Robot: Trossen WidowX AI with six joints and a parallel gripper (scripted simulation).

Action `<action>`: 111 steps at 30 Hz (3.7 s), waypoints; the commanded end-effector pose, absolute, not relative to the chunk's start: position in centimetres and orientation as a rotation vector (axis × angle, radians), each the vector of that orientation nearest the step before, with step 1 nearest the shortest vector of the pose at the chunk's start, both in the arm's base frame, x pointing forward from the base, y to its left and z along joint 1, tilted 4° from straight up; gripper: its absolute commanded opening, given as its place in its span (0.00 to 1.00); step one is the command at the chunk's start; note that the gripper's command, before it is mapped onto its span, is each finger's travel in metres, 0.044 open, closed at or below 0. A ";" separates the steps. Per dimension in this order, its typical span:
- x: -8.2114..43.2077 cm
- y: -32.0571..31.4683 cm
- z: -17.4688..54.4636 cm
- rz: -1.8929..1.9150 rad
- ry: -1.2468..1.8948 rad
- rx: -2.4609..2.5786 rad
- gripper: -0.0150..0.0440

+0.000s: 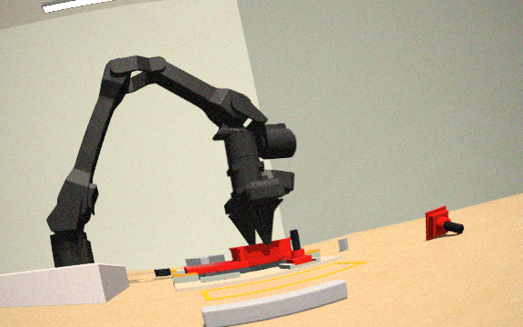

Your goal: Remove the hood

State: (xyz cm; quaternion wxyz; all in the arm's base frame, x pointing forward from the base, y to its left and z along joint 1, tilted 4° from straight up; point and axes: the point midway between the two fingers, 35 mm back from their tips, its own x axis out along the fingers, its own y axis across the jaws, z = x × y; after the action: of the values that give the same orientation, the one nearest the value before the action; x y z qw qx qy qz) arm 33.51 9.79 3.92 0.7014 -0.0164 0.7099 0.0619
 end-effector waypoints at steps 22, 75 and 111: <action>33.4 9.9 2.5 0.134 1.585 -0.031 1.00; 33.6 9.7 5.3 0.138 1.580 -0.036 0.25; 34.5 -1.0 9.2 0.125 1.576 -0.044 0.25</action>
State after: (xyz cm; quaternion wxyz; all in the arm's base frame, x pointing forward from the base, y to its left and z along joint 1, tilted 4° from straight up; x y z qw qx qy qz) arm 34.69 1.13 9.23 0.7054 -0.0157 0.7065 0.0558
